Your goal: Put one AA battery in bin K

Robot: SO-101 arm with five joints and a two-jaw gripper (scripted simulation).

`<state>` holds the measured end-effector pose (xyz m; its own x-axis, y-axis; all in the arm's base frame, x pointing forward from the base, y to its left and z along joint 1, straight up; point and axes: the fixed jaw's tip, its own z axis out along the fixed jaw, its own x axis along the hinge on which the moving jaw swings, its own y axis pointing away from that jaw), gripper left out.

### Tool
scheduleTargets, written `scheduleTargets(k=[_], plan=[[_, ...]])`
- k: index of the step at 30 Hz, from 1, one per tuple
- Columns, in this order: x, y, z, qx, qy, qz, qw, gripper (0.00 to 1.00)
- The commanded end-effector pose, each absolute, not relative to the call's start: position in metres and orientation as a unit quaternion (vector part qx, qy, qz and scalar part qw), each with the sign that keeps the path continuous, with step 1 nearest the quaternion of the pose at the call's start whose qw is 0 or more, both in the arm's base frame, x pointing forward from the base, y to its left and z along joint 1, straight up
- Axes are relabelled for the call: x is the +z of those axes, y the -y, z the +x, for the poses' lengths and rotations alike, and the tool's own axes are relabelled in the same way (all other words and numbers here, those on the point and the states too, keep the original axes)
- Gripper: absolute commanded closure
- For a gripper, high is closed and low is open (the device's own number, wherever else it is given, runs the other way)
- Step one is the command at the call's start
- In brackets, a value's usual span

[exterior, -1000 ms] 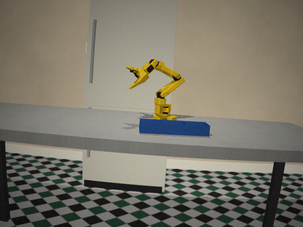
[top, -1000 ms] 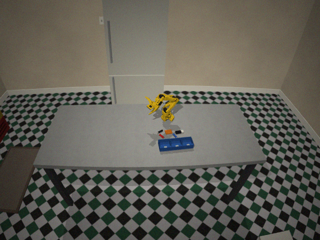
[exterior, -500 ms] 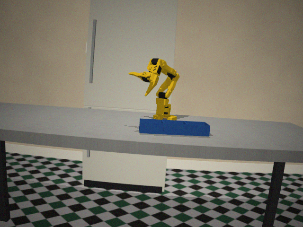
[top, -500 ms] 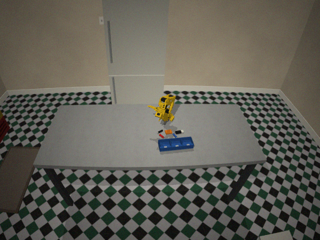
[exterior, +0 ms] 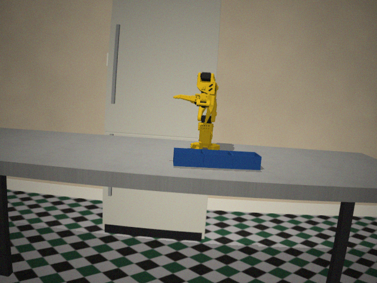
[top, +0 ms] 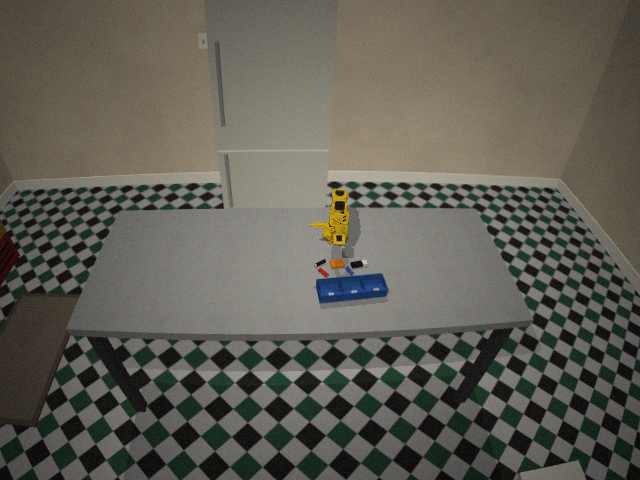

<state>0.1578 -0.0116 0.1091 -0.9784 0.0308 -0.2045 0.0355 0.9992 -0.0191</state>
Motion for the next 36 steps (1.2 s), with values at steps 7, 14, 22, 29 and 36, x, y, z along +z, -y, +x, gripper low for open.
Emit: scheduleTargets(k=[7, 14, 22, 29, 36], plan=[[0.116, 0.0, 0.161, -0.005, -0.994, 0.0, 0.106, 0.0], [0.123, -0.002, 0.166, -0.005, -0.992, 0.001, 0.127, 0.0], [0.123, -0.002, 0.166, -0.005, -0.992, 0.001, 0.127, 0.0], [0.123, -0.001, 0.167, -0.005, -0.992, 0.001, 0.126, 0.0], [0.126, 0.002, 0.187, -0.009, -0.988, -0.006, 0.157, 0.0]])
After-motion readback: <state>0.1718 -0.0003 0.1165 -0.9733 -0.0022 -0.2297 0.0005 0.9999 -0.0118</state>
